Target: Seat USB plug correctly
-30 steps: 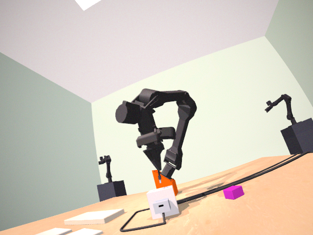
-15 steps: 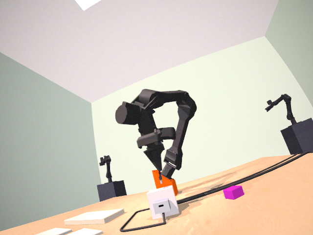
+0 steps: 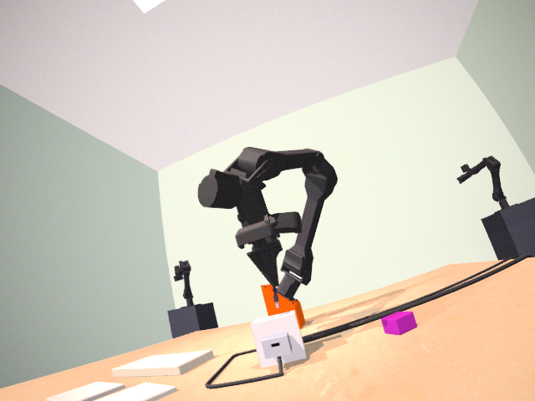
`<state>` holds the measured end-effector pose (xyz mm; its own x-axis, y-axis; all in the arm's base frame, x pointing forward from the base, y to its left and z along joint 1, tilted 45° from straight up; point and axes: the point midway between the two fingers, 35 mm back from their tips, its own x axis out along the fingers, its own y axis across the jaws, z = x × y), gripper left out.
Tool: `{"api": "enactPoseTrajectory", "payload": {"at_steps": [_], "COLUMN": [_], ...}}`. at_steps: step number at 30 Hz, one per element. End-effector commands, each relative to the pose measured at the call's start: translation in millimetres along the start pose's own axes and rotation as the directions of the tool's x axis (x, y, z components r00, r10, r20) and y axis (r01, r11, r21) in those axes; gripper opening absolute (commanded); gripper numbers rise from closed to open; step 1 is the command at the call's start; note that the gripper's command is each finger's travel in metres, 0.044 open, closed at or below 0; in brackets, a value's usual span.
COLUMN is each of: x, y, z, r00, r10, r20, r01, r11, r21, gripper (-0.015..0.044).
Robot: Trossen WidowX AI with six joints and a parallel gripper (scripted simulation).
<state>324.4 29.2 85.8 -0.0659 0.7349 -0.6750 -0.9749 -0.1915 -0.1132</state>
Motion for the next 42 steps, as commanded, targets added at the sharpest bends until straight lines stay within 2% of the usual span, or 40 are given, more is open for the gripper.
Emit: {"api": "enactPoseTrajectory", "payload": {"at_steps": [1, 42], "x": [1.7, 6.7], "y": [0.2, 0.3], "z": [1.6, 4.7], "r00": [1.000, 0.999], "r10": [0.001, 0.004], "r20": [0.011, 0.046], "r01": [-0.001, -0.003], "r11": [1.000, 1.000], "r21": [-0.004, -0.022], "gripper": [0.0000, 0.0000]}}
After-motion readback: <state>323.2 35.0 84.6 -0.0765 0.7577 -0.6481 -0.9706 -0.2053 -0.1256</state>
